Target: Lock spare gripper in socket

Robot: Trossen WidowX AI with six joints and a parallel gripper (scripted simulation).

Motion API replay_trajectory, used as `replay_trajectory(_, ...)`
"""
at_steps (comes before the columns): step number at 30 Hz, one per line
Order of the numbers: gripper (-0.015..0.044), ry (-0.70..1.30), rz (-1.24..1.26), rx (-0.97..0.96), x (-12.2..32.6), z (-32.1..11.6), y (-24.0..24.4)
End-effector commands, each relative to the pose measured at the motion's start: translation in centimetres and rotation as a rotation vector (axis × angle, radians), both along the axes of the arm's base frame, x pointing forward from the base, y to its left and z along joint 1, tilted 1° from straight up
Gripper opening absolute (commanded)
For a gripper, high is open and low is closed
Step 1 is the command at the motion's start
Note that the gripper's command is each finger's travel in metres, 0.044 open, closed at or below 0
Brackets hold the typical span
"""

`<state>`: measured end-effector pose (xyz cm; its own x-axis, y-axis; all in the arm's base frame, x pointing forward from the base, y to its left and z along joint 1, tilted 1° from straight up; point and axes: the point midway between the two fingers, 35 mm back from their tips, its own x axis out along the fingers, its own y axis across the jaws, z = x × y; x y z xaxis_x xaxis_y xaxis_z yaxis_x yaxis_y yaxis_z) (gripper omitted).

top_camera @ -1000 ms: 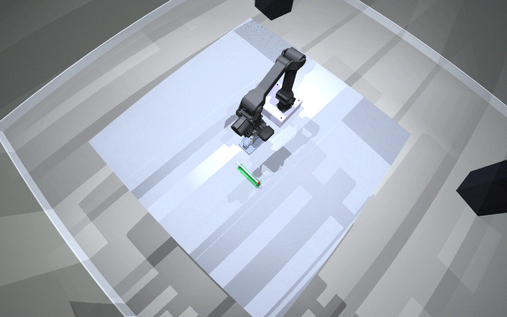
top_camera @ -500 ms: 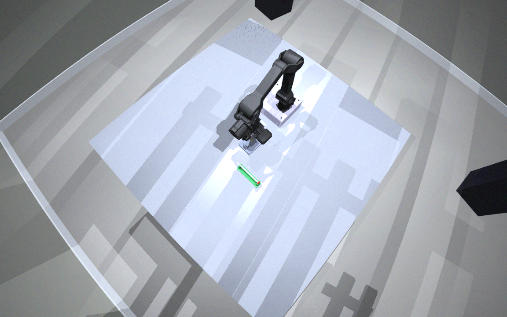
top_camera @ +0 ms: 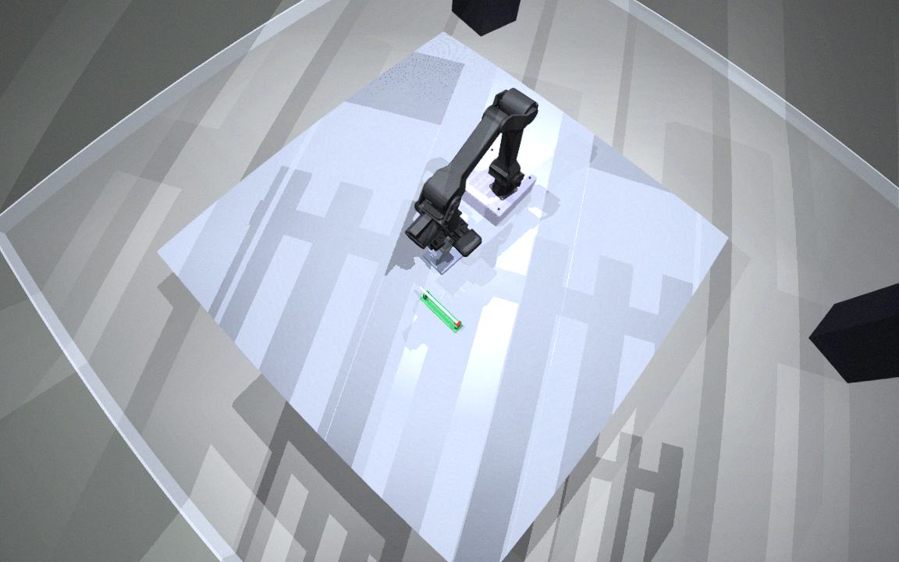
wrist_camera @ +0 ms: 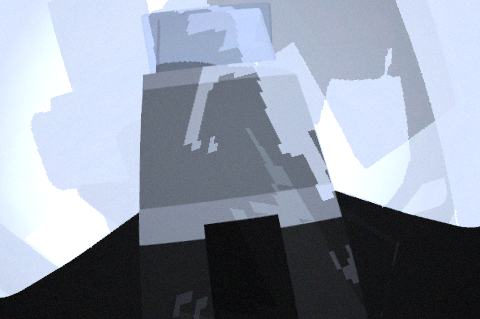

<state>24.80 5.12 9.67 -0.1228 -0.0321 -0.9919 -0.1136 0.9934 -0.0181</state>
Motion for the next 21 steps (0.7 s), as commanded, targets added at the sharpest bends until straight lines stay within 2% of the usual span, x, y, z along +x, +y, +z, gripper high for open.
replay_trajectory(1, 0.0026, -0.001, 0.0, 0.0, 0.01, 0.02, 0.0)
replay_trajectory(16, 0.042, -0.001, 0.0, 0.0, 0.01, 0.02, 0.0)
replay_trajectory(17, 0.044, -0.001, 0.0, 0.0, 0.01, 0.02, 0.0)
replay_trajectory(21, 0.044, -0.001, 0.0, 0.0, -0.22, 0.32, -0.02)
